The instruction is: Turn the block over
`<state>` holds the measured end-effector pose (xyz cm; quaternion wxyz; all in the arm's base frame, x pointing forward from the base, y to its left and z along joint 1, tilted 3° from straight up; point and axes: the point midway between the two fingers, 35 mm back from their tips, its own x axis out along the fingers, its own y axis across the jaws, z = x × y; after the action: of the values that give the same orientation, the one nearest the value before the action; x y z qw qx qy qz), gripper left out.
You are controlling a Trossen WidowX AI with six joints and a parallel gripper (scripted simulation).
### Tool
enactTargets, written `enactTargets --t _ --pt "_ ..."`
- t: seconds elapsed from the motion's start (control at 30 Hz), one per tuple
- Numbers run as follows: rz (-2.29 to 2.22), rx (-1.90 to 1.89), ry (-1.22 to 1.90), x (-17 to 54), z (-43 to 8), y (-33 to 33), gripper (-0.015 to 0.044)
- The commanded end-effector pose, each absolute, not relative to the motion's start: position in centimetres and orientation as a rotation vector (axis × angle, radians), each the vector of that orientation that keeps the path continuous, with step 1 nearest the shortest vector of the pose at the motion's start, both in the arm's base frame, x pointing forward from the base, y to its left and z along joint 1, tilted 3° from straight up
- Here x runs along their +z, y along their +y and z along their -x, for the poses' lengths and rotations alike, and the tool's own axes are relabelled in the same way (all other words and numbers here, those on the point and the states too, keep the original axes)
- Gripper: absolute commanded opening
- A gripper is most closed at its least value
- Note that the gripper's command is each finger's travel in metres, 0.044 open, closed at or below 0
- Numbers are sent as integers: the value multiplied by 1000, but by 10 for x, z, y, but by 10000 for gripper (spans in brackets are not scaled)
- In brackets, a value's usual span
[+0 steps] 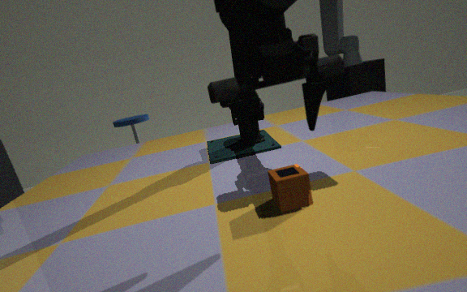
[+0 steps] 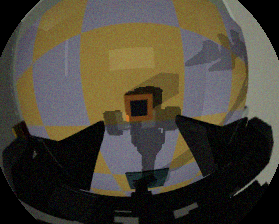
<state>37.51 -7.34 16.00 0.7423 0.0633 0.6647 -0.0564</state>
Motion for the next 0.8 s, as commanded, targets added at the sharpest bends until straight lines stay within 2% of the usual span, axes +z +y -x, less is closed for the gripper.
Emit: enactTargets --t 0.0,0.77 --pt "-133 -124 1475 135 -374 -75 440" --pt "-133 -124 1475 102 -379 -75 440"
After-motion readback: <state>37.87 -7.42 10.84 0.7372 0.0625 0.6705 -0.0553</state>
